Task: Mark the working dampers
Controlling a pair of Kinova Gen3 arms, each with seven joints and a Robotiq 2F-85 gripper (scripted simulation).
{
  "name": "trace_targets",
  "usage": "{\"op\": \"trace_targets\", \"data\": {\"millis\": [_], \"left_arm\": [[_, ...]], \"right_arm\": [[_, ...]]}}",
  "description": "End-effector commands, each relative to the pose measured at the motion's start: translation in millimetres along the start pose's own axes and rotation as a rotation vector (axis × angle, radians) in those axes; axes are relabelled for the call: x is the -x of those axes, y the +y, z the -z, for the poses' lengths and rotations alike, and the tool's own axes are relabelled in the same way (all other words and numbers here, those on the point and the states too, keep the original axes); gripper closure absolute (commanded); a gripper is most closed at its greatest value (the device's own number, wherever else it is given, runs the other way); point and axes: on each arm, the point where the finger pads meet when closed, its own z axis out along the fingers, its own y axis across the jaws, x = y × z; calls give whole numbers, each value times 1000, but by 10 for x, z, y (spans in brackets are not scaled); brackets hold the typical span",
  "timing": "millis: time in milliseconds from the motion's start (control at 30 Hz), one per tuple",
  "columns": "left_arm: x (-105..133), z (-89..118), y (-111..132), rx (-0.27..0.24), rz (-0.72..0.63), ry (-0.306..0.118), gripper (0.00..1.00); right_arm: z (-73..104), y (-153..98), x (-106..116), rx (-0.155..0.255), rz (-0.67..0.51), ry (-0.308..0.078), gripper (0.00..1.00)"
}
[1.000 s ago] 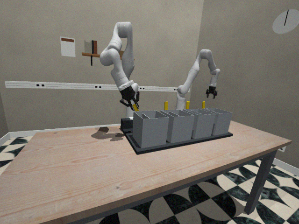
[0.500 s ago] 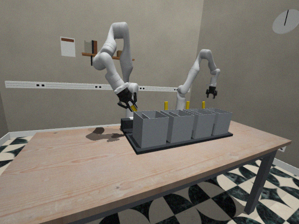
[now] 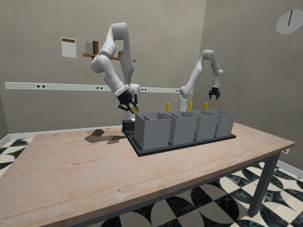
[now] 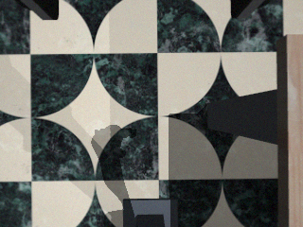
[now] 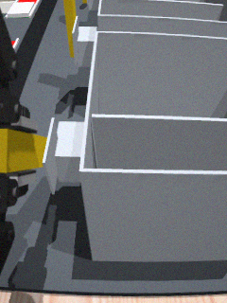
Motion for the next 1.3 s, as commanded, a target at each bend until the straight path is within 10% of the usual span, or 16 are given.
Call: {"op": "trace_targets", "data": {"millis": [0, 1267], "left_arm": [[3, 6, 0, 0, 0, -2, 2], [3, 6, 0, 0, 0, -2, 2]], "right_arm": [[3, 1, -2, -1, 1, 1, 744], [3, 1, -2, -1, 1, 1, 566]]}}
